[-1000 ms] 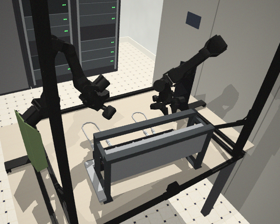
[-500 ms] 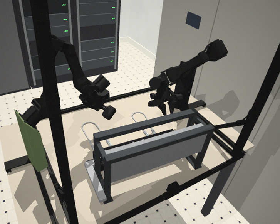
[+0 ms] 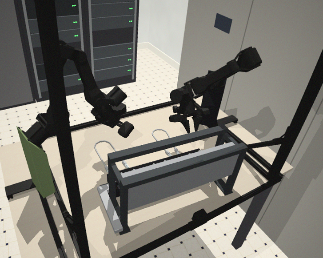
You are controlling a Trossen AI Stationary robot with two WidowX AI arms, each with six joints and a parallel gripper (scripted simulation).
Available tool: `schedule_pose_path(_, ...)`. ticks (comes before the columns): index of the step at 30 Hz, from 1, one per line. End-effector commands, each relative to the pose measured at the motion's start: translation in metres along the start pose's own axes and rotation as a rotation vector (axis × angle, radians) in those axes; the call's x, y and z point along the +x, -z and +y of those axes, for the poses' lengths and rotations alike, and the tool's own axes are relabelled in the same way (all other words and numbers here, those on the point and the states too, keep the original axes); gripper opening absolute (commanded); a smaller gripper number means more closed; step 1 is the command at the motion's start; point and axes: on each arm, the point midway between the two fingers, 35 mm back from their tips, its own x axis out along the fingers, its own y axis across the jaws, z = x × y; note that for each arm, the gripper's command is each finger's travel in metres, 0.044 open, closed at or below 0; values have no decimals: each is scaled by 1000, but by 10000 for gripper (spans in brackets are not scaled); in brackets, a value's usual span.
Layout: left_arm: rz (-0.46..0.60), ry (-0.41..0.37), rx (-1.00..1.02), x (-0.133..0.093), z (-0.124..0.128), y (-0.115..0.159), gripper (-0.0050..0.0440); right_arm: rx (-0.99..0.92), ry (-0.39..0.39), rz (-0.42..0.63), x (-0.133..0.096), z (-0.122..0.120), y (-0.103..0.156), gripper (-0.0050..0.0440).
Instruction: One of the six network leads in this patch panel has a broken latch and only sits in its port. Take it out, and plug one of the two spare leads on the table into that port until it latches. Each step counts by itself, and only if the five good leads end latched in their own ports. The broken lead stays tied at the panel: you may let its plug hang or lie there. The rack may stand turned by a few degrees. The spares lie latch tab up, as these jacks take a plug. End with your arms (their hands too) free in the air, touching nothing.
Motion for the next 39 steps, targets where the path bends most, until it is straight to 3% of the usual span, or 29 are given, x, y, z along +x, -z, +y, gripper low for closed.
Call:
schedule_pose_path(1,0,0,0,0,0,0,440,-17,-12,-46,25,27,46,176)
schedule_pose_path(16,0,0,0,0,0,0,440,-17,-12,-46,25,27,46,176)
schedule_pose_path(17,0,0,0,0,0,0,440,9,-25,-112,46,49,80,176)
schedule_pose_path(33,0,0,0,0,0,0,440,9,-25,-112,46,49,80,176)
schedule_pose_path(34,0,0,0,0,0,0,440,9,-25,-111,105,50,73,176)
schedule_pose_path(39,0,0,0,0,0,0,440,9,-25,-111,105,50,73,176)
